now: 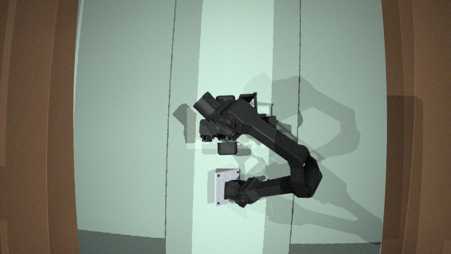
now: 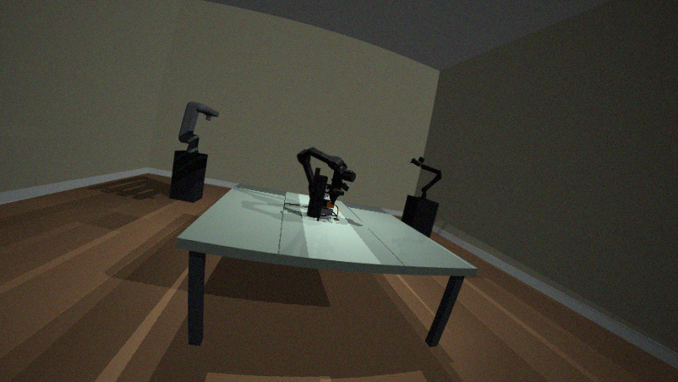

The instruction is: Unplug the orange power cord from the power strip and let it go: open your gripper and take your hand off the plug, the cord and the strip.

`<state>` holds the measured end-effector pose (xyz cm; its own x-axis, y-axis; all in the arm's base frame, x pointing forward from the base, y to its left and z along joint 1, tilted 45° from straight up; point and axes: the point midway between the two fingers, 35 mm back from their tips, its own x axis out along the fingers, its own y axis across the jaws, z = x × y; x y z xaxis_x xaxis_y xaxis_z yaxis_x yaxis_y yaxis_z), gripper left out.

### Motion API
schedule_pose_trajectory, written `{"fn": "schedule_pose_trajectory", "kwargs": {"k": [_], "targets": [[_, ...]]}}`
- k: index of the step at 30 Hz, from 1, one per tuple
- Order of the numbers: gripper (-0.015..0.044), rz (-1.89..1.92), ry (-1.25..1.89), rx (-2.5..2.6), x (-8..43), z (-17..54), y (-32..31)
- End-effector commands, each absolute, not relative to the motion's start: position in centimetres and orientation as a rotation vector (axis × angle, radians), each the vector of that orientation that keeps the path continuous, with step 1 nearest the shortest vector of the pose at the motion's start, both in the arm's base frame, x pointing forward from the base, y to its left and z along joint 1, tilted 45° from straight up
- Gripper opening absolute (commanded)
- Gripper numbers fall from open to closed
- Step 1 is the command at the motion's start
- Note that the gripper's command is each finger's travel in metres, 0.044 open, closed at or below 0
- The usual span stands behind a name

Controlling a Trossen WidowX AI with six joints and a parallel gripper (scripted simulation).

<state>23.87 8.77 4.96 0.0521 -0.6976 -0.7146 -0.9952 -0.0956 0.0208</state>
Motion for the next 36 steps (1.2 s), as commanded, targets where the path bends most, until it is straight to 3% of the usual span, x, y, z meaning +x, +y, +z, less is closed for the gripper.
{"fn": "schedule_pose_trajectory", "kwargs": {"k": [1,35,36], "targets": [[0.0015,0.798,1.694,-1.846,23.9,5.0,8.8],[0.0000,0.802,1.688,-1.848,23.6,2.0,12.5],[0.0026,0.801,1.688,-1.849,23.6,2.1,12.3]]}}
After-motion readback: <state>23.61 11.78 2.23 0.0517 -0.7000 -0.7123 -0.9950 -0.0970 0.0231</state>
